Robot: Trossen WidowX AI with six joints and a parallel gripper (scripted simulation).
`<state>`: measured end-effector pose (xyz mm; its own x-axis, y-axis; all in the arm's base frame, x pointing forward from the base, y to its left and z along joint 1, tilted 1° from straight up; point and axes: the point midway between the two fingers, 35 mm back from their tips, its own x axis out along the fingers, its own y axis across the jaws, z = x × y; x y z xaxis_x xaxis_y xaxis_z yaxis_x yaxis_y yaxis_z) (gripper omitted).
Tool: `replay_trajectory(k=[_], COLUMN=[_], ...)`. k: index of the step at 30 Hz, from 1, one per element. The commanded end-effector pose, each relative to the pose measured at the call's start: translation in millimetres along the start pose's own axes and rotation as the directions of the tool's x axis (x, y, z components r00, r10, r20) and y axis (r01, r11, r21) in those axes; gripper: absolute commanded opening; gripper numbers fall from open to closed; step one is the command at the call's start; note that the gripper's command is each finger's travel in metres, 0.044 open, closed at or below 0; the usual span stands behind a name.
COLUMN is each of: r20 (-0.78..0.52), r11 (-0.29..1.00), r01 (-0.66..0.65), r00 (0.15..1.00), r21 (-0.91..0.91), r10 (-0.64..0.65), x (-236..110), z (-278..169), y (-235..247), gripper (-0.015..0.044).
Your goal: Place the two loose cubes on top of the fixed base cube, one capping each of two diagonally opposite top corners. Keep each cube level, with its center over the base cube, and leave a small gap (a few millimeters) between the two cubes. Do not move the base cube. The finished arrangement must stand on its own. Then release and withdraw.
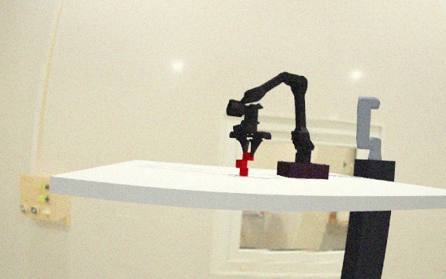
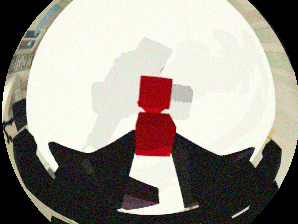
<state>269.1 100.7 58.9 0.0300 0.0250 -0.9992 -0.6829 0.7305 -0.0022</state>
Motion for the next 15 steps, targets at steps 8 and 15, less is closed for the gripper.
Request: replay_trajectory(k=[8, 15], r20=[-0.003, -0.003], r11=[1.0, 1.0], r01=[0.001, 0.001], r00=[1.0, 1.0], r21=[0.001, 0.002], r10=[-0.001, -0.001], x=[27, 29], z=[1, 1], y=[-1, -1], gripper=[0.0105, 0.0105])
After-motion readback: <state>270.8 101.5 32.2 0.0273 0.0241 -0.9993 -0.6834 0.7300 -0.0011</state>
